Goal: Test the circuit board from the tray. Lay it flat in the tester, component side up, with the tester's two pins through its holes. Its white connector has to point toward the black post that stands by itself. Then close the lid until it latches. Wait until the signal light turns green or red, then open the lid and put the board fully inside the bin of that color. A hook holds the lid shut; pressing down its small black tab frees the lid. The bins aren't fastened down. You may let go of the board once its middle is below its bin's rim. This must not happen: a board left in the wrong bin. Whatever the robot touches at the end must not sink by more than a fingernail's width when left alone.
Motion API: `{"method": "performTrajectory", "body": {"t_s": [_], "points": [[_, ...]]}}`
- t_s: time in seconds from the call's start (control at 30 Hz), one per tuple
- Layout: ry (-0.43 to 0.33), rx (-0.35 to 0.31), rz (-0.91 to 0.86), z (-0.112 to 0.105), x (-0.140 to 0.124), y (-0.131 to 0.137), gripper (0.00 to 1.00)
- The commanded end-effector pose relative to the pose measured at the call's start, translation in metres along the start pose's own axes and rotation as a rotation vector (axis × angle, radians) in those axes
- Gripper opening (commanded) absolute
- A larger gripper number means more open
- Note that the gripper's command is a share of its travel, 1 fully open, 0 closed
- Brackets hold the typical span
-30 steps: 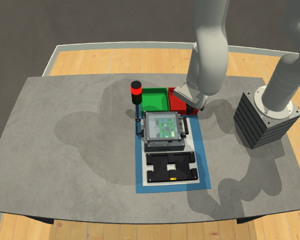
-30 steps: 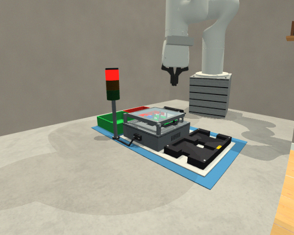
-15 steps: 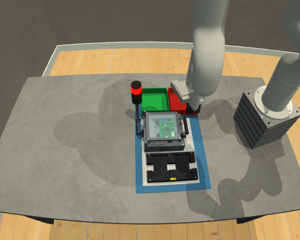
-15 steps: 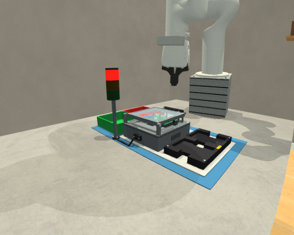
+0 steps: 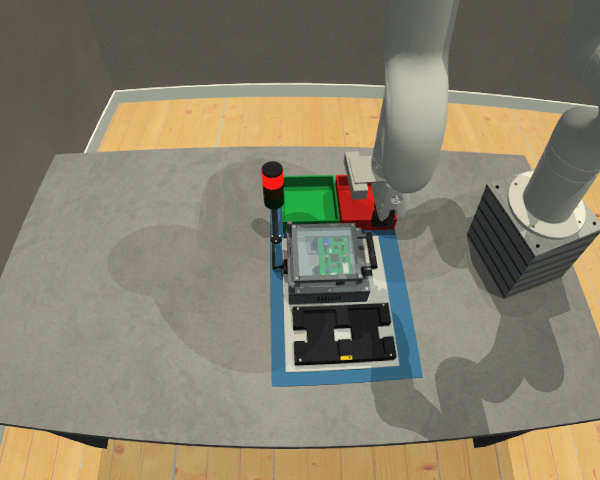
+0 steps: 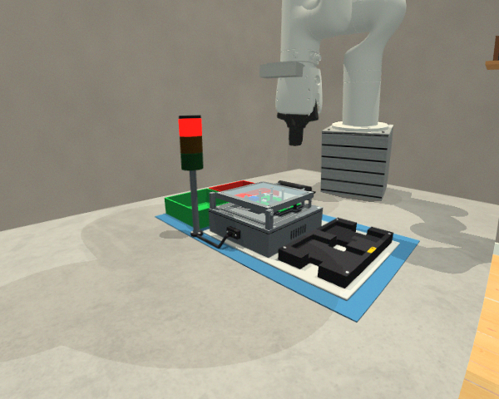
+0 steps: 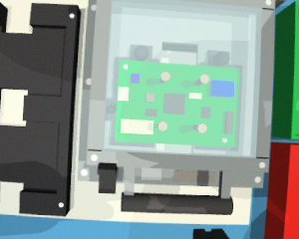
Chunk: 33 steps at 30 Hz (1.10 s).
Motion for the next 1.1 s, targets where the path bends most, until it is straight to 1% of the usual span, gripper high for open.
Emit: {"method": "performTrajectory", "body": {"t_s": [0.0,1.07], "points": [[0.004,0.041,0.029,-0.0002,0.0002,0.0031,0.00],[0.004,0.041,0.039,-0.0002,0.0002,0.0031,0.00]]}}
Point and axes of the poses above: the point where the finger pads meet when closed, its own z axis out along the fingers, its own y axis across the jaws, x = y × z, the point moved 8 cm from there along -z, back along the fingers, and after that the axes turned 12 degrees about z, right-handed, at the moved point
